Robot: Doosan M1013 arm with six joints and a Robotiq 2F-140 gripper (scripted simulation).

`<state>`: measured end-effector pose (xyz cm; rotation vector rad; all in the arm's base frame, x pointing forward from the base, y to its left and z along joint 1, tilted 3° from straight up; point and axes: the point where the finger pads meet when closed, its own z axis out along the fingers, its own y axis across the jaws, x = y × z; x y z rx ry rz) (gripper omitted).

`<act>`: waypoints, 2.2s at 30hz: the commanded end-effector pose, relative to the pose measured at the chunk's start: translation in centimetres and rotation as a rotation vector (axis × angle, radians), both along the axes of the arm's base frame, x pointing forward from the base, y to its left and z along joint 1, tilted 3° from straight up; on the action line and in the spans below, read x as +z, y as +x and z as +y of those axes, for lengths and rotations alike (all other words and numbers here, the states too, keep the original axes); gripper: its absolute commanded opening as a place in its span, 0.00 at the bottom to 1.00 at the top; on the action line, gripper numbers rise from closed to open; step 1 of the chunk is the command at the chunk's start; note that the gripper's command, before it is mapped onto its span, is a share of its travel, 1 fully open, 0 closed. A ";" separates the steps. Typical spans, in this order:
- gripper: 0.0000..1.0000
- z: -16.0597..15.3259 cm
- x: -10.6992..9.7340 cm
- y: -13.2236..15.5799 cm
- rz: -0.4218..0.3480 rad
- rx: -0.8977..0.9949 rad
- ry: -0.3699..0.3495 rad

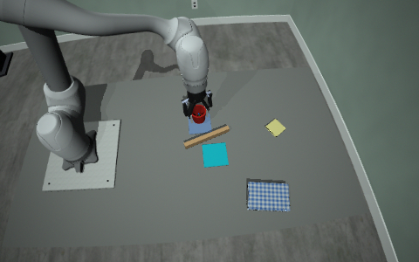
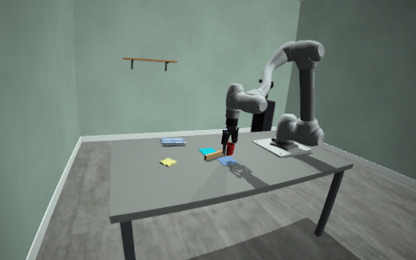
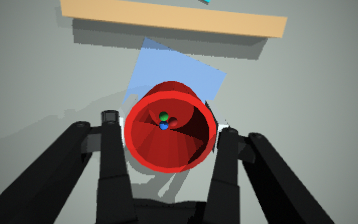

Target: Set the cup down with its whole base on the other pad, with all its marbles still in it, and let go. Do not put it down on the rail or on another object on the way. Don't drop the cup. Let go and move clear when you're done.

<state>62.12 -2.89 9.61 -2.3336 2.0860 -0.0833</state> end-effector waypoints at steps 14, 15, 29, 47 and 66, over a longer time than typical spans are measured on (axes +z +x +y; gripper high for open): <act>0.49 0.0 0.7 0.0 0.000 0.000 0.000; 0.49 0.0 0.7 0.0 0.000 0.000 0.000; 0.49 -1.1 0.7 0.1 0.000 0.000 0.000; 0.49 -6.7 0.9 0.8 0.000 0.000 0.000; 0.49 -14.7 1.2 1.7 0.000 0.000 0.000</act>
